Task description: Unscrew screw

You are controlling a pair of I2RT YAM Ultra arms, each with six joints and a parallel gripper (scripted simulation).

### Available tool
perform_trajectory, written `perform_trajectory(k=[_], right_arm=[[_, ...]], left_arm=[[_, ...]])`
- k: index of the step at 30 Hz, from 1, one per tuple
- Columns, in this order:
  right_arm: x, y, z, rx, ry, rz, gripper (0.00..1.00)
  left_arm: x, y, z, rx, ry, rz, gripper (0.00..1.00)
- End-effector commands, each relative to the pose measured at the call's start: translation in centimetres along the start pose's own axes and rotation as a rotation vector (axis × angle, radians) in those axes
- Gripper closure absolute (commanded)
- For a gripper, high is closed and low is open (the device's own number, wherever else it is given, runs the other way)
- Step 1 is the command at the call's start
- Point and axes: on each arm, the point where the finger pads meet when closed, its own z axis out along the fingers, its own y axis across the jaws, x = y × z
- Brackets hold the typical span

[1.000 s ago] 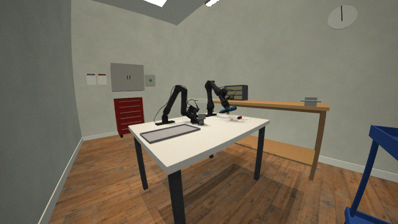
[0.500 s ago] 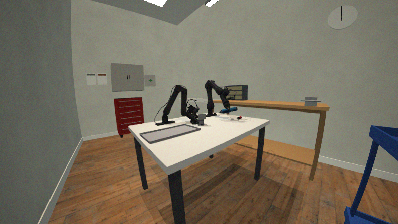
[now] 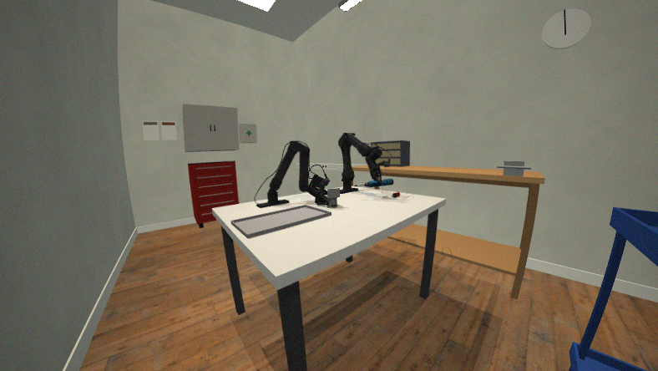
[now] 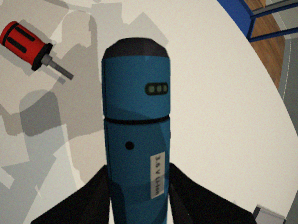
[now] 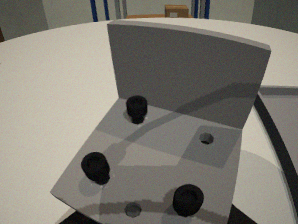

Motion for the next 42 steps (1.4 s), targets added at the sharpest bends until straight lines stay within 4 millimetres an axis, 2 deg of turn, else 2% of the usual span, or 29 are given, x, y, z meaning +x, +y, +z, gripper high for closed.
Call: perform_trajectory(k=[1, 2, 5, 7, 9, 19, 24, 25, 36, 41, 42], right_arm=[[-0.5, 0.2, 0.0, -0.003, -0.013, 0.019, 0.41], [-0.5, 0.2, 0.0, -0.003, -0.013, 0.019, 0.41], [-0.5, 0.2, 0.0, -0.003, -0.013, 0.019, 0.41], [-0.5, 0.2, 0.0, -0.003, -0.013, 0.019, 0.41], [-0.5, 0.2, 0.0, -0.003, -0.013, 0.019, 0.41], [-0.5, 0.2, 0.0, -0.003, -0.013, 0.019, 0.41], [-0.5, 0.2, 0.0, -0.003, -0.013, 0.019, 0.41], [-0.5, 0.2, 0.0, -0.003, -0.013, 0.019, 0.41], [-0.5, 0.2, 0.0, -0.003, -0.013, 0.019, 0.41], [-0.5, 0.2, 0.0, -0.003, -0.013, 0.019, 0.41], [-0.5, 0.2, 0.0, -0.003, -0.013, 0.019, 0.41]], left_arm=[[-2.2, -1.0, -1.2, 0.018, -0.036, -0.059, 0.58], [-2.2, -0.6, -1.1, 0.006, -0.029, -0.071, 0.58], [-2.5, -1.7, -1.8, 0.048, -0.055, -0.060, 0.58], [-2.5, -1.7, -1.8, 0.048, -0.055, -0.060, 0.58], [-2.6, -0.4, -2.0, 0.006, -0.041, -0.096, 0.58], [-2.6, 2.9, -1.9, -0.107, 0.011, -0.221, 0.58], [-2.6, 2.3, -2.4, -0.087, 0.002, -0.211, 0.58], [-3.1, 2.7, -2.6, -0.090, -0.009, -0.233, 0.58], [-2.7, 6.2, -3.0, -0.220, 0.048, -0.376, 0.58], [-2.7, 5.7, -3.5, -0.201, 0.040, -0.365, 0.58], [-2.9, 6.2, -3.7, -0.213, 0.037, -0.388, 0.58]])
